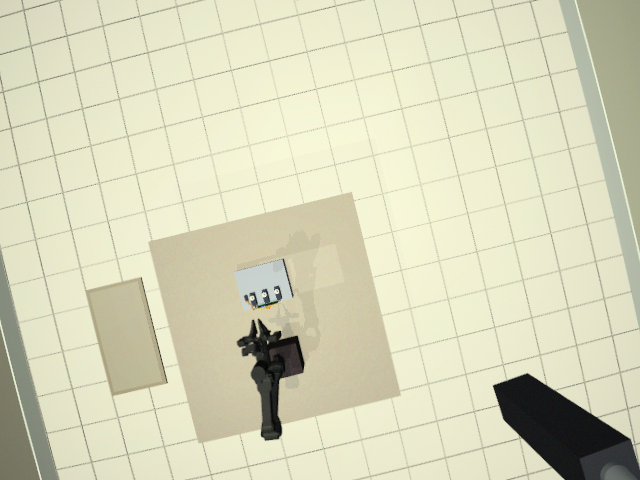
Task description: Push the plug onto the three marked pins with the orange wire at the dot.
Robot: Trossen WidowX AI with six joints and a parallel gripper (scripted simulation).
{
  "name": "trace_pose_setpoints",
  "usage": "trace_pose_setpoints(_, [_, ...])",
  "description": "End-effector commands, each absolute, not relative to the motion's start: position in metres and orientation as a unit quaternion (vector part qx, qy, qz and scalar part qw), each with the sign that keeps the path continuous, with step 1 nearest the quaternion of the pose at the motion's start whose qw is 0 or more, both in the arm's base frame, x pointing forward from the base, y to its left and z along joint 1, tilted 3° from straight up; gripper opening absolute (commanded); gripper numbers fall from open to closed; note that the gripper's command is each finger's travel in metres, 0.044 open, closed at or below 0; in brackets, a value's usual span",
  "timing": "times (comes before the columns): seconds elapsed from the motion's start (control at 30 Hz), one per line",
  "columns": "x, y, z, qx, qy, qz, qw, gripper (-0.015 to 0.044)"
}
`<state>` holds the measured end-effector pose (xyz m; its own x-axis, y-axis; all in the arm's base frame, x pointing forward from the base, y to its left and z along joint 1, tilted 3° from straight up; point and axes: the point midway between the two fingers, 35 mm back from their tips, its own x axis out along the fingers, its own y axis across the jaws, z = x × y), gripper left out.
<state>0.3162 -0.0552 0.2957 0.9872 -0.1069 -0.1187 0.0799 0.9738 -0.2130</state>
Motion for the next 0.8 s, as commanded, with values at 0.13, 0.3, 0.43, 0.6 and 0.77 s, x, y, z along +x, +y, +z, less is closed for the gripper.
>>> trace_pose_setpoints(0.13, [0.316,-0.011,0.323,-0.023,-0.015,-0.011,1.0,0.0115])
trace_pose_setpoints(0.3, [0.321,0.001,0.324,0.002,-0.013,0.002,1.0,0.0115])
trace_pose_setpoints(0.43, [0.339,0.006,0.305,0.011,0.044,0.009,0.999,0.0115])
trace_pose_setpoints(0.6, [0.363,0.015,0.276,0.022,0.128,0.017,0.991,0.0115])
trace_pose_setpoints(0.77, [0.382,0.024,0.244,0.031,0.211,0.023,0.977,0.0115])
